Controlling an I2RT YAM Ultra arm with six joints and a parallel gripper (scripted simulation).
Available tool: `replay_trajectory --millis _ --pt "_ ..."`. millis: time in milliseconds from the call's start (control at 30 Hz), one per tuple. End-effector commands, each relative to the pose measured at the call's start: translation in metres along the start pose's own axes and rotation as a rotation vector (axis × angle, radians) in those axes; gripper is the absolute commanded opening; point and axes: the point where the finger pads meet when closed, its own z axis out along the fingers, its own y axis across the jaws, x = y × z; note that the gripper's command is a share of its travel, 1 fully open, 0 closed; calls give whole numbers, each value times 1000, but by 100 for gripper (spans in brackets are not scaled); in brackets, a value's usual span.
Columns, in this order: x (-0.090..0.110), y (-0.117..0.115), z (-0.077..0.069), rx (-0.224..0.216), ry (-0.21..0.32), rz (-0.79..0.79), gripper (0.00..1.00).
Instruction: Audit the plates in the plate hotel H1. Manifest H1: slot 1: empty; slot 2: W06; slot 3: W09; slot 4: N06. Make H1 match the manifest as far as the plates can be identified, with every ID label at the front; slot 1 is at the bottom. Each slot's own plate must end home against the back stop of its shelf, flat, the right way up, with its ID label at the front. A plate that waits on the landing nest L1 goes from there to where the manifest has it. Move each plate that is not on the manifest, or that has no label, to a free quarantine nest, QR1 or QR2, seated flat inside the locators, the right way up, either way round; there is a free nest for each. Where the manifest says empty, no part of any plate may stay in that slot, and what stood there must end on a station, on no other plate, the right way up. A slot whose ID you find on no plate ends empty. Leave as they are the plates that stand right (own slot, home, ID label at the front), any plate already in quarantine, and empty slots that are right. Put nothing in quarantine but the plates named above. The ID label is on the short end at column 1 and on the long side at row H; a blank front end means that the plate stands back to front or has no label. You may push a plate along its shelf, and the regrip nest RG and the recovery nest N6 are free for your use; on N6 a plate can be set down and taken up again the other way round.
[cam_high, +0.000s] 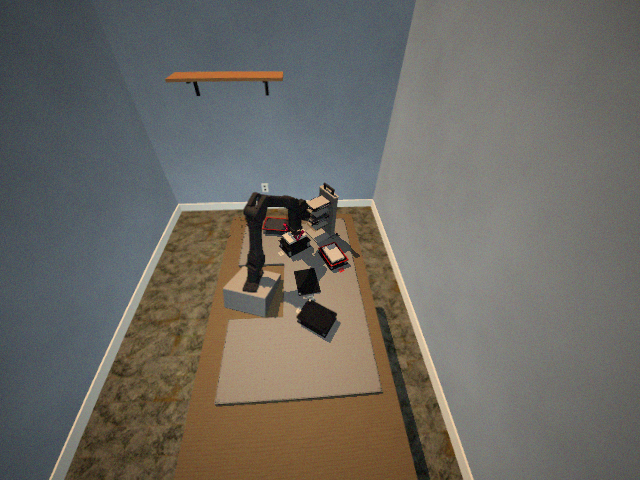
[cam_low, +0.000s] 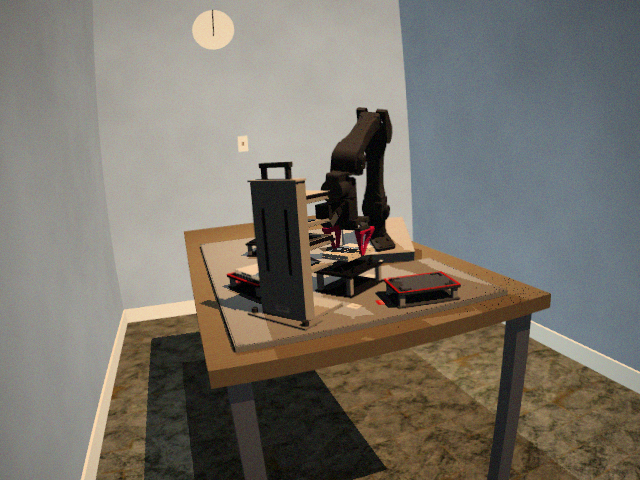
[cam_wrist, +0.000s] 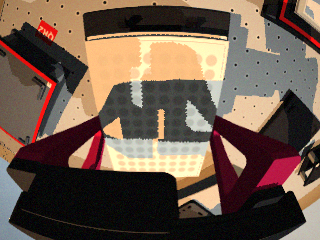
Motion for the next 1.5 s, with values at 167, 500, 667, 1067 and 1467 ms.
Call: replay_trajectory --millis 167,500,667,1067,1467 --pt "-1 1 8 2 -5 -1 86" --pt "-2 1 11 1 -15 0 86" --pt "-1 1 15 0 -13 0 86" --pt "0 0 23 2 -9 3 86" --pt "-2 -1 31 3 -5 5 86"
